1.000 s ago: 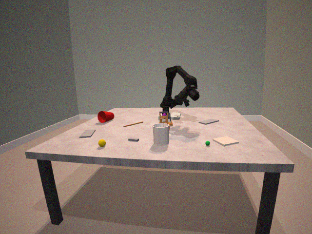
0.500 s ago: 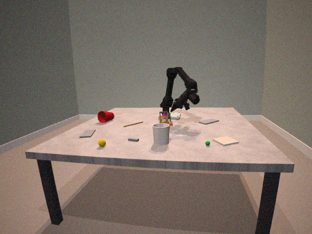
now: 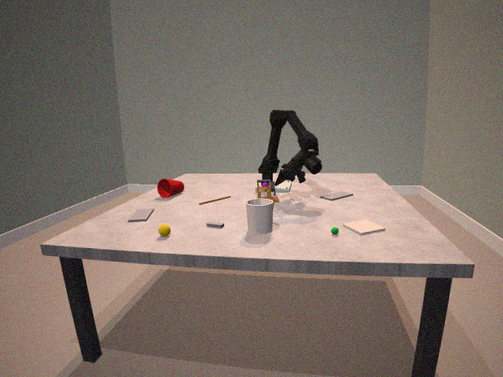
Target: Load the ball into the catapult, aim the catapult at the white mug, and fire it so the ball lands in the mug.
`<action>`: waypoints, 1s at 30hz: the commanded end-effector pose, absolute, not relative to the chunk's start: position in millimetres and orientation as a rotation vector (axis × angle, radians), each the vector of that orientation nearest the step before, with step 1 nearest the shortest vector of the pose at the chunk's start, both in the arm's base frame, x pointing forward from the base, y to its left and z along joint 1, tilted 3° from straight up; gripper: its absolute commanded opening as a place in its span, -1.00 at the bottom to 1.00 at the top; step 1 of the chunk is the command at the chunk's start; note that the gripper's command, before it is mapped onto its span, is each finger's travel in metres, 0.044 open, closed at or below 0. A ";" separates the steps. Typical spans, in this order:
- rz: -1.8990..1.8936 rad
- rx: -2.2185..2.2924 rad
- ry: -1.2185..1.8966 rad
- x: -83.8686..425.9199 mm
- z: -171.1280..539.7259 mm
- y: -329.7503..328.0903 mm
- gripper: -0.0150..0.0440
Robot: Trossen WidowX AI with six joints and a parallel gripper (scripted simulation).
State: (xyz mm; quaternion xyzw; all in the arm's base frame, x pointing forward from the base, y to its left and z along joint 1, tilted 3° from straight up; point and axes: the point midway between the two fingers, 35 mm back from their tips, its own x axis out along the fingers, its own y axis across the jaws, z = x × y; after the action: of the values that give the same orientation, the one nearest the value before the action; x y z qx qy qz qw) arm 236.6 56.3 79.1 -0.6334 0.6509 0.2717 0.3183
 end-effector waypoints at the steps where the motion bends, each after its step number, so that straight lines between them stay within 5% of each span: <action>1: 0.717 -1.670 1.724 234.2 69.7 54.9 -0.49; 30: 0.725 -1.679 1.698 237.1 42.1 67.8 -0.49</action>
State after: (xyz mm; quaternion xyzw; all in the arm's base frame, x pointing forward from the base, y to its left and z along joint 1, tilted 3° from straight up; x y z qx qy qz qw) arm 234.8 58.4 28.1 -0.6354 0.6521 0.2721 0.3114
